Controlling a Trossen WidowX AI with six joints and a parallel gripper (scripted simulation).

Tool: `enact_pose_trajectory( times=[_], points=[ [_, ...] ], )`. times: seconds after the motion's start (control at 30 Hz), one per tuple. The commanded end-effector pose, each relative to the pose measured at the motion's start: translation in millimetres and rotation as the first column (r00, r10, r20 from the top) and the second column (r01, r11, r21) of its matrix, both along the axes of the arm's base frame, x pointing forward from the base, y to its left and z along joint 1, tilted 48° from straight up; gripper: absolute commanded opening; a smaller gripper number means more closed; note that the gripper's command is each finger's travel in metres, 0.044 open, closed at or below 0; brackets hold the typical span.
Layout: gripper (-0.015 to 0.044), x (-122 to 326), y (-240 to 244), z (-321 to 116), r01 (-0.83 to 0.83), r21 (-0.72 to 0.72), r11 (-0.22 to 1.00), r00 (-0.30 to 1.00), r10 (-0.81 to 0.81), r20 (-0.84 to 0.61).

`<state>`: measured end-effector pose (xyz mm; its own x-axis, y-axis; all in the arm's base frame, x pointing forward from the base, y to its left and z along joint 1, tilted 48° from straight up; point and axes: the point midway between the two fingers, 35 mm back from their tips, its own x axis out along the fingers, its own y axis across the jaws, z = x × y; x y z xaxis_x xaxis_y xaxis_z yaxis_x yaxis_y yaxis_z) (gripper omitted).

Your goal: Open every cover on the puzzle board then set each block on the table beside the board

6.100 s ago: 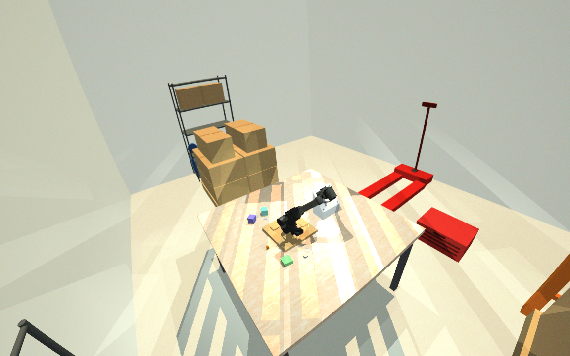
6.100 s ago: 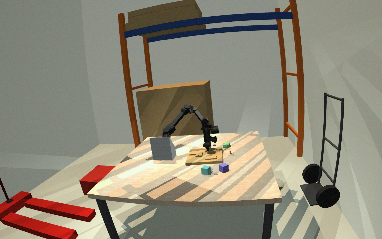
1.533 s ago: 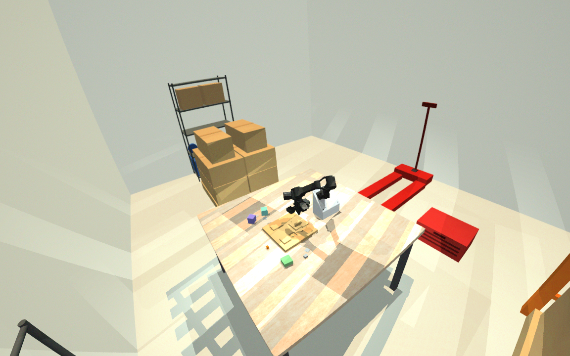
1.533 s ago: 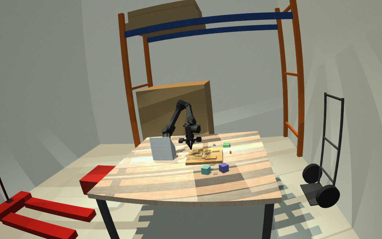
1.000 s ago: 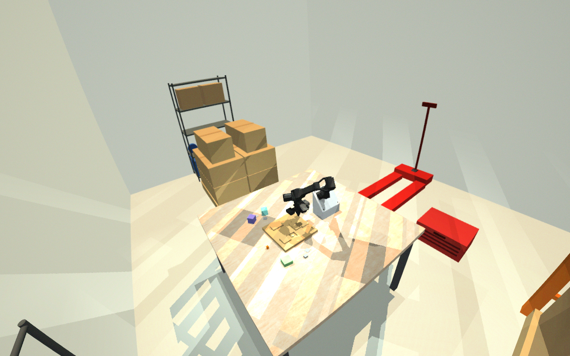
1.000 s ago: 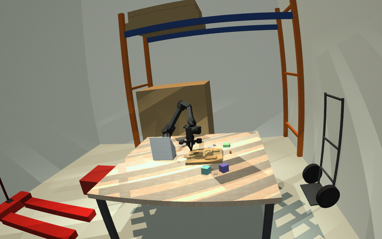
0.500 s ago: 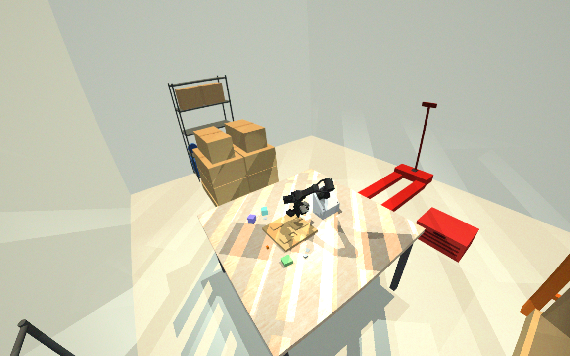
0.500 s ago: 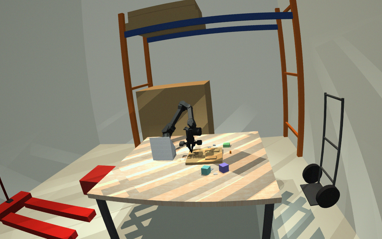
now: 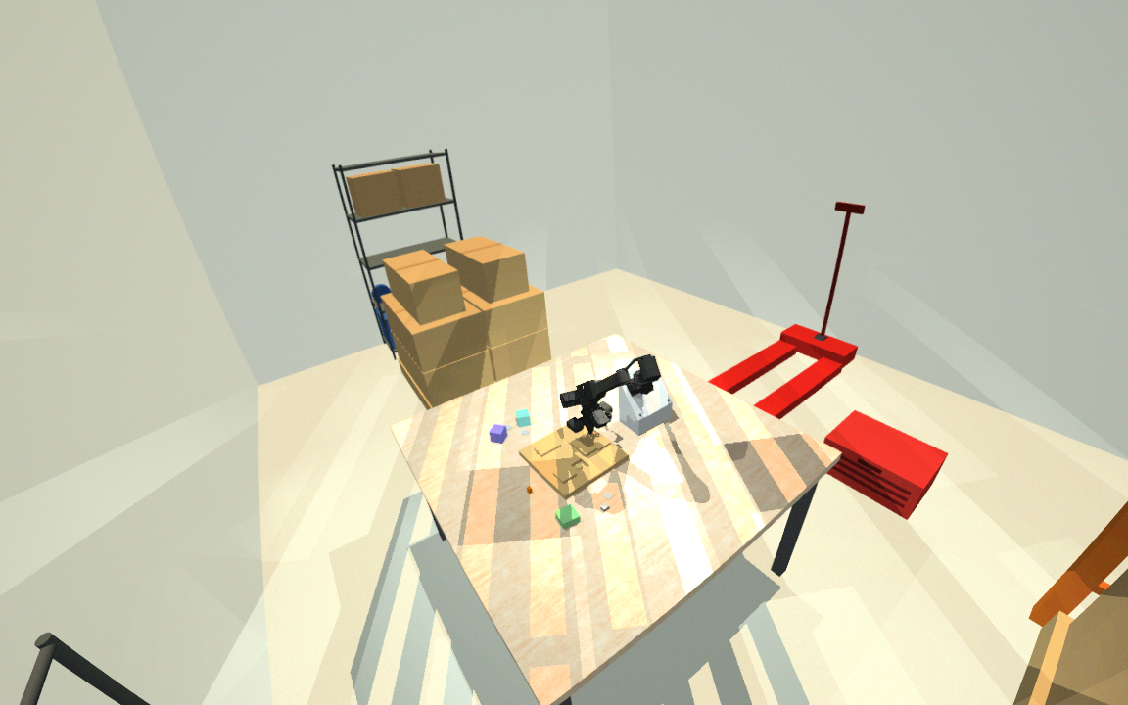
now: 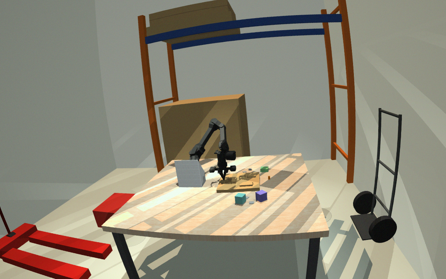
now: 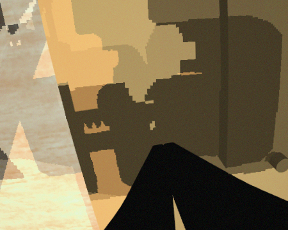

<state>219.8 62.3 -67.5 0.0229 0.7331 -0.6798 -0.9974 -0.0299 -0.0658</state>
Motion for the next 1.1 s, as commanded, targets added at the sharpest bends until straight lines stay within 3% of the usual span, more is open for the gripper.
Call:
enact_pose_trajectory(
  times=[0.0, 1.07],
  points=[
    [0.0000, -1.6, 4.2, -2.7, 0.003, 0.007, 1.000, 1.000, -0.003, -0.005],
    [0.0000, -1.0, 24.0, 1.2, 0.002, 0.005, 1.000, 1.000, -0.002, -0.006]
  ],
)
